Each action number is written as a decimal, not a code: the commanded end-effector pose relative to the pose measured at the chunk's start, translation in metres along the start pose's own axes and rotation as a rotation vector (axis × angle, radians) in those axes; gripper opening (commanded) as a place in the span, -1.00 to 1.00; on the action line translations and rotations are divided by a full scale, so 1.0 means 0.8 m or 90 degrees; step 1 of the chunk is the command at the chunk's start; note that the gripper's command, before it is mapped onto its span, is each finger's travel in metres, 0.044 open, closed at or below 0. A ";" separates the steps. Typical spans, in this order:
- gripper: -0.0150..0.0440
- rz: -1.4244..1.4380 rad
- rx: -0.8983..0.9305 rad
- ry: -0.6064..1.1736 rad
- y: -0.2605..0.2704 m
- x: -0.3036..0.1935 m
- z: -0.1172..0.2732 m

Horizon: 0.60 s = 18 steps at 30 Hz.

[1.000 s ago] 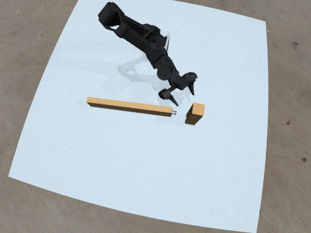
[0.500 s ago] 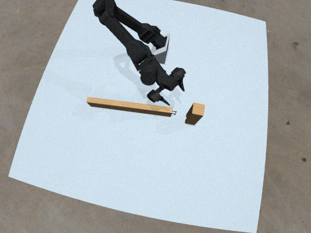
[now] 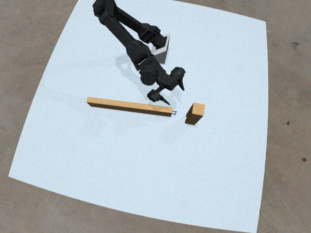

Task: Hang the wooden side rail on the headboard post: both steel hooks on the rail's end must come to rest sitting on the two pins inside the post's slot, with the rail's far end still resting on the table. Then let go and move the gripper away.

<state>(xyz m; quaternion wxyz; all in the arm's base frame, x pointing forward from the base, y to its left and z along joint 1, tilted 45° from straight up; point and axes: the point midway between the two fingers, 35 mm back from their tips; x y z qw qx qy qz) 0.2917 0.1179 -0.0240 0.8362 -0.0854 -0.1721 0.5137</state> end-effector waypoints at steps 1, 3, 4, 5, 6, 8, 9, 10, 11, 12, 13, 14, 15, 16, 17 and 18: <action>1.00 -0.007 0.002 0.003 0.000 0.000 0.000; 1.00 -0.082 0.002 0.029 -0.005 0.000 -0.001; 1.00 -0.138 -0.001 0.049 -0.008 0.000 -0.002; 1.00 -0.193 -0.005 0.068 -0.012 -0.001 -0.002; 1.00 -0.248 -0.012 0.088 -0.015 -0.001 -0.003; 1.00 -0.357 -0.030 0.125 -0.022 -0.002 -0.003; 1.00 -0.411 -0.041 0.143 -0.026 -0.002 -0.002; 1.00 -0.464 -0.055 0.160 -0.029 -0.002 -0.002; 1.00 -0.516 -0.071 0.176 -0.033 -0.002 -0.001; 1.00 -0.568 -0.088 0.191 -0.036 -0.003 0.000; 1.00 -0.620 -0.107 0.206 -0.040 -0.003 0.001; 1.00 -0.671 -0.127 0.219 -0.043 -0.003 0.002; 1.00 -0.721 -0.150 0.231 -0.047 -0.003 0.003; 1.00 -0.770 -0.173 0.241 -0.050 -0.003 0.005; 1.00 -0.819 -0.199 0.250 -0.054 -0.004 0.007; 1.00 -0.867 -0.226 0.258 -0.057 -0.004 0.009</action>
Point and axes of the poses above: the point midway between the two fingers, 35 mm back from their tips, its own z axis back along the fingers, its own y axis across the jaws, x = y × z, and after that the axes turned 1 degree about z, right-handed
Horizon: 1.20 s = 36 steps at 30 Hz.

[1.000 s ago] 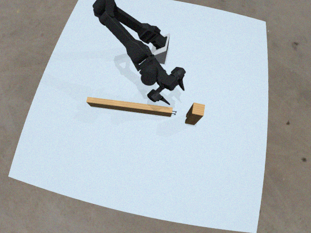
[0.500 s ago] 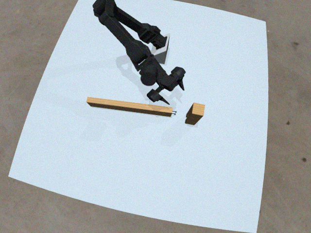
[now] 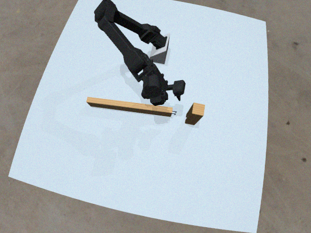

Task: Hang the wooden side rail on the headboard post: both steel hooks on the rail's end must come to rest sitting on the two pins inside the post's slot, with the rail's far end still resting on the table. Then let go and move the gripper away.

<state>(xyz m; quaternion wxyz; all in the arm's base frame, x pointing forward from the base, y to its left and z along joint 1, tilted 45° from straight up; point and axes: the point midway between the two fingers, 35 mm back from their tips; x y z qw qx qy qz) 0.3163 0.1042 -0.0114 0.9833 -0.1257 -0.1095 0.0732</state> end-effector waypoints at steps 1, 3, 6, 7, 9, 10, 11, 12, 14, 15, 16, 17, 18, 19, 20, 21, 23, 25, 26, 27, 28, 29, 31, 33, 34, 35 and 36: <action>1.00 -0.363 -0.138 0.043 -0.019 0.014 0.006; 1.00 -0.463 -0.179 0.037 -0.025 0.019 0.010; 1.00 -0.610 -0.242 0.013 -0.033 0.027 0.018; 1.00 -0.657 -0.263 0.001 -0.036 0.030 0.021; 1.00 -0.722 -0.298 -0.020 -0.041 0.035 0.026; 1.00 -0.753 -0.311 -0.032 -0.042 0.037 0.028; 1.00 -0.784 -0.323 -0.044 -0.044 0.038 0.031; 1.00 -0.814 -0.336 -0.057 -0.046 0.040 0.033; 1.00 -0.874 -0.360 -0.086 -0.050 0.045 0.038; 1.00 -0.906 -0.369 -0.101 -0.051 0.046 0.039; 1.00 -0.934 -0.375 -0.115 -0.052 0.048 0.041; 1.00 -0.948 -0.380 -0.122 -0.053 0.048 0.042; 1.00 -0.952 -0.381 -0.124 -0.053 0.049 0.042; 1.00 -0.952 -0.381 -0.124 -0.053 0.049 0.042; 1.00 -0.952 -0.381 -0.124 -0.053 0.049 0.042; 1.00 -0.952 -0.381 -0.124 -0.053 0.049 0.042; 1.00 -0.952 -0.381 -0.124 -0.053 0.049 0.042; 1.00 -0.952 -0.381 -0.124 -0.053 0.049 0.042; 1.00 -0.952 -0.381 -0.124 -0.053 0.049 0.042; 1.00 -0.952 -0.381 -0.124 -0.053 0.049 0.042; 1.00 -0.952 -0.381 -0.124 -0.053 0.049 0.042; 1.00 -0.952 -0.381 -0.124 -0.053 0.049 0.042; 1.00 -0.952 -0.381 -0.124 -0.053 0.049 0.042; 1.00 -0.952 -0.381 -0.124 -0.058 0.047 0.034; 1.00 -0.952 -0.381 -0.125 -0.064 0.044 0.024; 1.00 -0.952 -0.381 -0.125 -0.070 0.041 0.014; 1.00 -0.952 -0.381 -0.125 -0.074 0.039 0.008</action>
Point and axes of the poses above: the point midway between the two fingers, 35 mm back from their tips, its own z axis back along the fingers, its own y axis across the jaws, x = y × z, and after that the axes turned 1 degree about z, right-handed
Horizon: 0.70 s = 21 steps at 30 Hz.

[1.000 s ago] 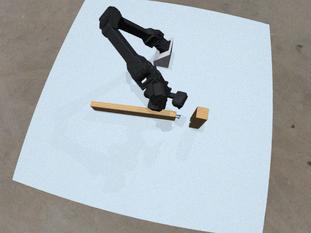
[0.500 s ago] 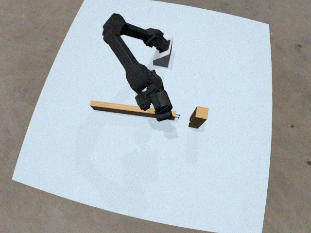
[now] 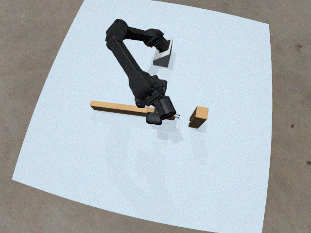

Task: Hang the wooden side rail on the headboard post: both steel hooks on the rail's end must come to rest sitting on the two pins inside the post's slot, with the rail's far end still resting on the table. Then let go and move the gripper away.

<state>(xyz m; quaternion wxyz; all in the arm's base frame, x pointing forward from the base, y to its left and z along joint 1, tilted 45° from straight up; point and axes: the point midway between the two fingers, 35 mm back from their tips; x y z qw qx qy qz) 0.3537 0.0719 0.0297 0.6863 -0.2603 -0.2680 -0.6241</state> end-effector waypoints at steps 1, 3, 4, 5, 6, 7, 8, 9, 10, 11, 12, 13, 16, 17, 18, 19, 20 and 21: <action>1.00 0.001 -0.012 -0.007 -0.004 0.003 -0.030; 1.00 0.001 -0.012 -0.007 -0.004 0.003 -0.030; 1.00 0.001 -0.012 -0.007 -0.004 0.003 -0.031; 1.00 0.001 -0.012 -0.007 -0.004 0.003 -0.036; 1.00 0.001 -0.012 -0.007 -0.004 0.004 -0.042; 1.00 0.000 -0.012 -0.007 -0.004 0.004 -0.047; 1.00 0.000 -0.012 -0.007 -0.004 0.004 -0.048; 1.00 0.000 -0.012 -0.007 -0.004 0.004 -0.048; 1.00 0.000 -0.012 -0.007 -0.004 0.004 -0.049; 1.00 0.000 -0.012 -0.007 -0.004 0.004 -0.050; 1.00 0.000 -0.012 -0.007 -0.004 0.004 -0.051; 1.00 0.000 -0.012 -0.007 -0.004 0.004 -0.053; 1.00 0.001 -0.012 -0.007 -0.003 0.004 -0.060; 1.00 0.001 -0.012 -0.007 -0.003 0.004 -0.062; 1.00 0.001 -0.012 -0.007 -0.003 0.004 -0.064; 1.00 0.001 -0.012 -0.007 -0.003 0.004 -0.066; 1.00 0.001 -0.012 -0.007 -0.003 0.004 -0.068; 1.00 0.001 -0.012 -0.007 -0.003 0.004 -0.070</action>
Point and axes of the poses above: the point midway between the two fingers, 35 mm back from their tips, its own z axis back along the fingers, its own y axis across the jaws, x = y × z, and after that the axes turned 1 degree about z, right-handed
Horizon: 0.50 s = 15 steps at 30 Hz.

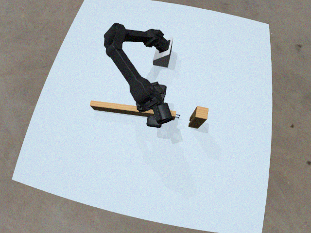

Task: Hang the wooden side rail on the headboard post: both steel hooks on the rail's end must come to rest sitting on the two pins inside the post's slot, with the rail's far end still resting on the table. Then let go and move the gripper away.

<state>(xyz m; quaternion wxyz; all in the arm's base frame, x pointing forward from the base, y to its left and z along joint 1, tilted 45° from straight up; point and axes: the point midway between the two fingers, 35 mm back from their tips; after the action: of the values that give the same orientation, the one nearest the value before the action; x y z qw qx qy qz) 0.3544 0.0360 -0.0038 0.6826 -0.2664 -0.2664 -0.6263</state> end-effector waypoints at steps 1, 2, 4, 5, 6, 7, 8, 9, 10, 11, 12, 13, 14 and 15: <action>1.00 0.003 -0.003 -0.003 -0.001 0.000 -0.011; 1.00 0.003 -0.003 -0.003 -0.001 0.000 -0.013; 1.00 0.003 -0.003 -0.003 -0.001 0.000 -0.017; 1.00 0.003 -0.003 -0.003 0.000 0.000 -0.019; 1.00 0.003 -0.003 -0.003 0.000 0.000 -0.021; 1.00 0.003 -0.003 -0.003 0.000 0.000 -0.023; 1.00 0.003 -0.003 -0.003 0.000 0.000 -0.025; 1.00 0.003 -0.003 -0.003 0.000 0.000 -0.027; 1.00 0.003 -0.003 -0.003 0.000 0.000 -0.029; 1.00 0.003 -0.003 -0.003 0.000 0.000 -0.031; 1.00 0.003 -0.003 -0.003 0.000 0.001 -0.033; 1.00 0.003 -0.003 -0.003 0.000 0.001 -0.035; 1.00 0.003 -0.003 -0.003 -0.001 0.001 -0.037; 1.00 0.003 -0.003 -0.003 -0.001 0.001 -0.039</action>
<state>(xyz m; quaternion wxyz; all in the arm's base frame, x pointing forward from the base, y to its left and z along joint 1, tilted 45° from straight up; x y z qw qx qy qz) 0.3559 0.0189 -0.0209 0.6823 -0.2662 -0.2669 -0.6264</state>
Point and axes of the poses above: the point midway between the two fingers, 35 mm back from their tips, its own z axis back along the fingers, its own y axis across the jaws, x = y × z, and after that the axes turned 1 degree about z, right-handed
